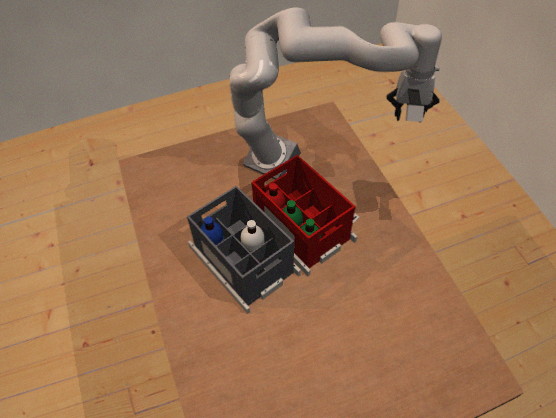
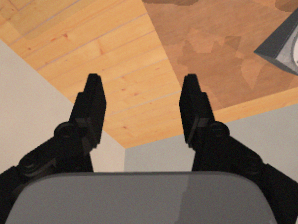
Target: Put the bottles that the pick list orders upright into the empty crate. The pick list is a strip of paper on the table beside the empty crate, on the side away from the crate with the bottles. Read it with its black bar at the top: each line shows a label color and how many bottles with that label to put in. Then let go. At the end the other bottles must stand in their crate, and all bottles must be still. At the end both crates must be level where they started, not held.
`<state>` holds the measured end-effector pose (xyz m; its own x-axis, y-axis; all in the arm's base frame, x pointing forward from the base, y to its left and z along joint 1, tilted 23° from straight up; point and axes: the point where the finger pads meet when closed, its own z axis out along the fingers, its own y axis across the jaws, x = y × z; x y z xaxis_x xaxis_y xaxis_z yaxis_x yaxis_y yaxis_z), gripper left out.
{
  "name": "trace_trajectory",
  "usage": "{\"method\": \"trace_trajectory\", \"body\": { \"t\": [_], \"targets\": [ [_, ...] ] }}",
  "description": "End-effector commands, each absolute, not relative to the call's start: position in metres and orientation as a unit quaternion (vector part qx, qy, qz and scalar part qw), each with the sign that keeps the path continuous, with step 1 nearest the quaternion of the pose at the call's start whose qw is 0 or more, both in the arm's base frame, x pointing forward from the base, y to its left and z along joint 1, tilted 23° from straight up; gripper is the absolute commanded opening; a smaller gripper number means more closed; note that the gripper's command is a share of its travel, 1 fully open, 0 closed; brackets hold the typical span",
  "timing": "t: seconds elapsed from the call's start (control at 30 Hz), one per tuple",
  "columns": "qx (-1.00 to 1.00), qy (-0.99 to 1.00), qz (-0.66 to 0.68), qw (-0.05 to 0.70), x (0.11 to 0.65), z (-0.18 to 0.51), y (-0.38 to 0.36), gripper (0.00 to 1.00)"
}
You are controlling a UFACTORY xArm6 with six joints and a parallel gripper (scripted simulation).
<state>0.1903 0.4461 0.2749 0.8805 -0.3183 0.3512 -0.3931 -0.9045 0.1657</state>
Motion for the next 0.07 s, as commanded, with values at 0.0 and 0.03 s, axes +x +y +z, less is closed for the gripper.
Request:
{"method": "trace_trajectory", "body": {
  "t": [0.0, 0.03],
  "targets": [
    [0.963, -0.185, 0.16, 0.115, 0.1902, 0.2765, 0.4469, 0.65],
    [0.963, -0.185, 0.16, 0.115, 0.1902, 0.2765, 0.4469, 0.65]
  ]
}}
